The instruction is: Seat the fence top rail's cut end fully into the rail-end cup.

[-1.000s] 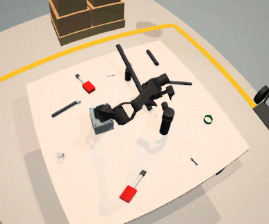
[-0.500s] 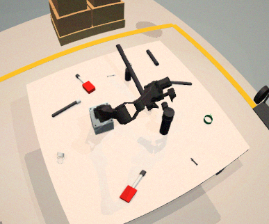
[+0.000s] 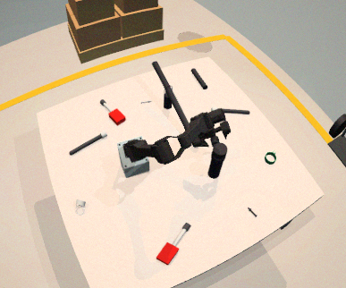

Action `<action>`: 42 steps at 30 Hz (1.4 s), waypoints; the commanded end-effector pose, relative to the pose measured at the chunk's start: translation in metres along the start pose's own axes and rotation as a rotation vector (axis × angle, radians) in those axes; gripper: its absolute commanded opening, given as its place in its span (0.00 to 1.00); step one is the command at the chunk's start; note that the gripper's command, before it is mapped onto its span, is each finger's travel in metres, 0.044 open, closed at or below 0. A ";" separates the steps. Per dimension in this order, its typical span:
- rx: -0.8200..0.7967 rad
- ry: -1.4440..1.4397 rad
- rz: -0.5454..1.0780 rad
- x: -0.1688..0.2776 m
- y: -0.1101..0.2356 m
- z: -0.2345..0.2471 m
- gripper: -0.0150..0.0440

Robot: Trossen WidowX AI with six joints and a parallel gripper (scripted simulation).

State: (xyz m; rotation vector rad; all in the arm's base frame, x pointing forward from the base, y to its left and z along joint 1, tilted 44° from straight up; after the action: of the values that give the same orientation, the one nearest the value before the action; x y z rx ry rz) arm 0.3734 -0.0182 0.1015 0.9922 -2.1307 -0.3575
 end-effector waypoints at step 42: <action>-0.025 0.137 -0.071 0.004 0.003 0.015 0.25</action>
State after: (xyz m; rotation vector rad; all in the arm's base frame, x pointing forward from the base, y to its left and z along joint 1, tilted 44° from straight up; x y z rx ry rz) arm 0.3636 -0.0202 0.0972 1.0366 -2.0148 -0.3465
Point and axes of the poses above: the point midway between the two fingers, 35 mm back from their tips, its own y axis back along the fingers, its own z axis across the jaws, x = y × z, the point moved 2 cm from there along y, back along the fingers, and after that the axes turned 14 degrees about -y, right-handed, at the moved point
